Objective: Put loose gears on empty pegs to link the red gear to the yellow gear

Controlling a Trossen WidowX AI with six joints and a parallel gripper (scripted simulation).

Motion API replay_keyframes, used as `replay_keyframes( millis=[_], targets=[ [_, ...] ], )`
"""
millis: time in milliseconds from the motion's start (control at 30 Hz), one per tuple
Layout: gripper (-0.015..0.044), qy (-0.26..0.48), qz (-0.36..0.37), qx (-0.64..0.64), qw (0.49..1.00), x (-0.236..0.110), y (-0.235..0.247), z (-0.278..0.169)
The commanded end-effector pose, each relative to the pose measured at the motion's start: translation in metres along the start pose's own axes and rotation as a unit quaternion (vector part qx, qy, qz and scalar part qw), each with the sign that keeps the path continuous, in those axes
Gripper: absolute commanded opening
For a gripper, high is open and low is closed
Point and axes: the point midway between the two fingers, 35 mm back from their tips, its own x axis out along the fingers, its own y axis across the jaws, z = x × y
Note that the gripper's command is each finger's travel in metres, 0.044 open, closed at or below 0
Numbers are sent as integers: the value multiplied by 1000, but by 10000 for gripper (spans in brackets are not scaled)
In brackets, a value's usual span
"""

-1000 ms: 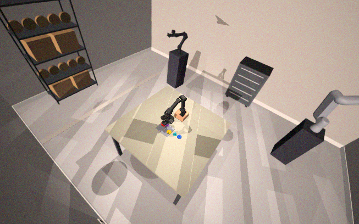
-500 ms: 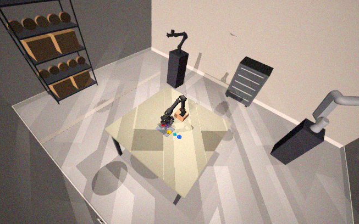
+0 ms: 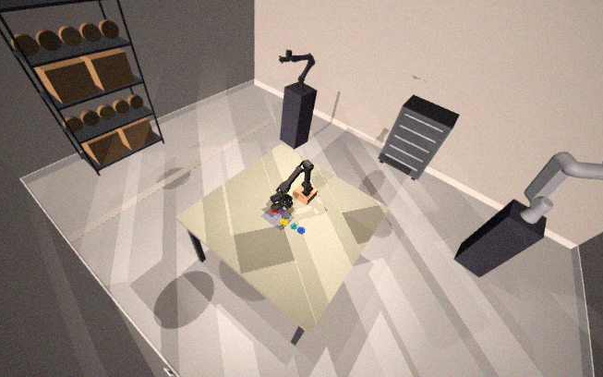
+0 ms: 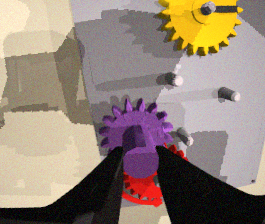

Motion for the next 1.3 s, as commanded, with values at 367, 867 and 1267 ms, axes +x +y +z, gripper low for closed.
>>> replay_keyframes(
  millis=[367,867,1267],
  targets=[
    [0,1,2,-58,998,14,0,-1],
    [0,1,1,105,995,14,1,-1],
    [0,1,1,84,997,16,0,0]
  ],
)
